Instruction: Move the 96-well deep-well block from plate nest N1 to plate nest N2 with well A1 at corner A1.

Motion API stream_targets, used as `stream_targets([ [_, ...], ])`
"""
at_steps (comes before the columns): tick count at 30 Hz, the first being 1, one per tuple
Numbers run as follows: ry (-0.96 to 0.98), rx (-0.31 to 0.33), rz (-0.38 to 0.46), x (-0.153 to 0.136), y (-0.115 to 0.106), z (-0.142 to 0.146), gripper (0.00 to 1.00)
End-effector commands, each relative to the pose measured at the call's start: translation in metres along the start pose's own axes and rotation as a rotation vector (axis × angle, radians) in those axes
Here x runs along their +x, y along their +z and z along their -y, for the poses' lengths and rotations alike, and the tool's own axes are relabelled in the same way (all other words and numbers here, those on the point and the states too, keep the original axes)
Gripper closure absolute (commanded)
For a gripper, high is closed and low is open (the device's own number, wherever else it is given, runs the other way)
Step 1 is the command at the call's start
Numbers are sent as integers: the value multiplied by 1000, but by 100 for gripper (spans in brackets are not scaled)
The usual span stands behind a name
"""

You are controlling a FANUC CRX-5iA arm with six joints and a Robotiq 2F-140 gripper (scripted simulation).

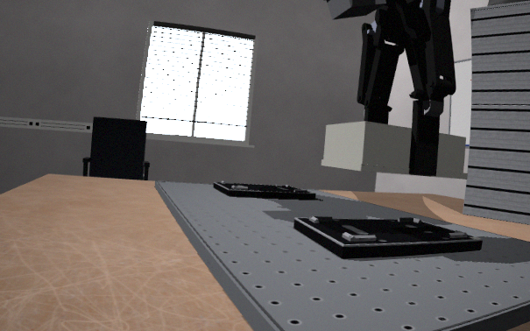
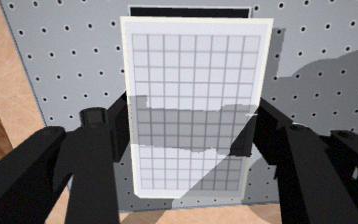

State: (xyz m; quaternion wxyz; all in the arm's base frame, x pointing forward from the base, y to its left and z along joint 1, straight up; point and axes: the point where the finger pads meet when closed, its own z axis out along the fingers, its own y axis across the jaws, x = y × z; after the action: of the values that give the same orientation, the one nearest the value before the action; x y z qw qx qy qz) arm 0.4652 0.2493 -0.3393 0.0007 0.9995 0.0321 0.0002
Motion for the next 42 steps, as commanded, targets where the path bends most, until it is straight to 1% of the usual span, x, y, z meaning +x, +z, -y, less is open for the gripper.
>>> stream_targets([
  [1, 0, 1, -1, 1, -6, 0, 90],
  [7, 0, 1, -1, 1, -12, 0, 90],
  [23, 0, 1, -1, 1, -12, 0, 90],
  [26, -96, 1, -1, 2, -12, -10, 90],
  [38, -96, 0, -1, 6, -12, -49, 90],
  [40, -96, 0, -1, 6, -12, -49, 90],
  [42, -96, 0, -1, 6, -12, -56, 90],
])
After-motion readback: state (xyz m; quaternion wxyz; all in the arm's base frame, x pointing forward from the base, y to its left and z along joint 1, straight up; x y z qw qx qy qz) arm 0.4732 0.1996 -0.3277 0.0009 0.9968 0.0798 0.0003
